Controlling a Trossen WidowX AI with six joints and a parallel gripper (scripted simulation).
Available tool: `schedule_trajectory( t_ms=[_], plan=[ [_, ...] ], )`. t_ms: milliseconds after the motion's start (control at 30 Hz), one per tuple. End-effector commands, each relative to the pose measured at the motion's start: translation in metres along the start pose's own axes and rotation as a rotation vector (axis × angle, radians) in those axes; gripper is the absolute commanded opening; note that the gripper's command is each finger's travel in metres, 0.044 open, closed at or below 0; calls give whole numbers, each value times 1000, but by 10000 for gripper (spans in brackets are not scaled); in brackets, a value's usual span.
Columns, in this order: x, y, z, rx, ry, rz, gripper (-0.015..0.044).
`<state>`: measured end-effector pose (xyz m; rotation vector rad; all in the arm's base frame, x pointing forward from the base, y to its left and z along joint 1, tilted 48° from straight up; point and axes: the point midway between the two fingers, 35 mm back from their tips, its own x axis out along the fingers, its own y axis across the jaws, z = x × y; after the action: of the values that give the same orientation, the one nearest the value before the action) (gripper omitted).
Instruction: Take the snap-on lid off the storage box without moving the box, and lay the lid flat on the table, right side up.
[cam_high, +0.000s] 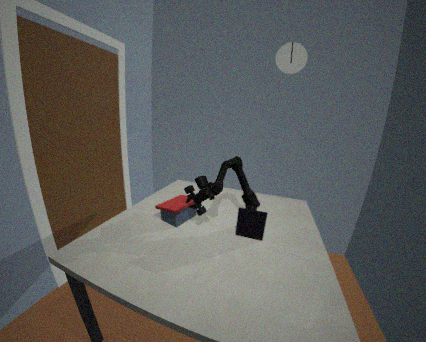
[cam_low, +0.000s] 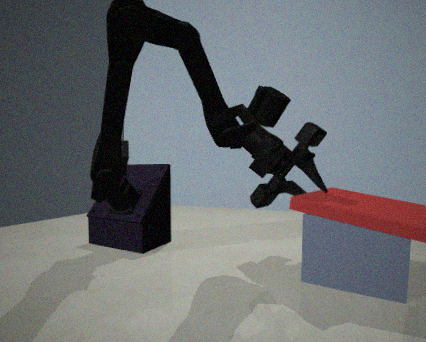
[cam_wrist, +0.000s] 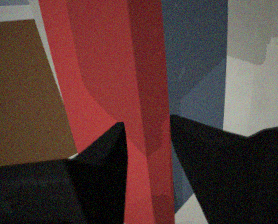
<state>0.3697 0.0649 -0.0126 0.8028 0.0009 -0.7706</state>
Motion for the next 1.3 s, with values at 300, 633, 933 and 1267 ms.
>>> schedule_trajectory(
  t_ms=[300,633,933,1267],
  plan=[
    [-8,17,0,6,-1,3,0],
    [-13,29,0,6,0,3,0],
    [-17,42,0,6,0,3,0],
    [-20,57,0,7,0,3,0]
  ],
)
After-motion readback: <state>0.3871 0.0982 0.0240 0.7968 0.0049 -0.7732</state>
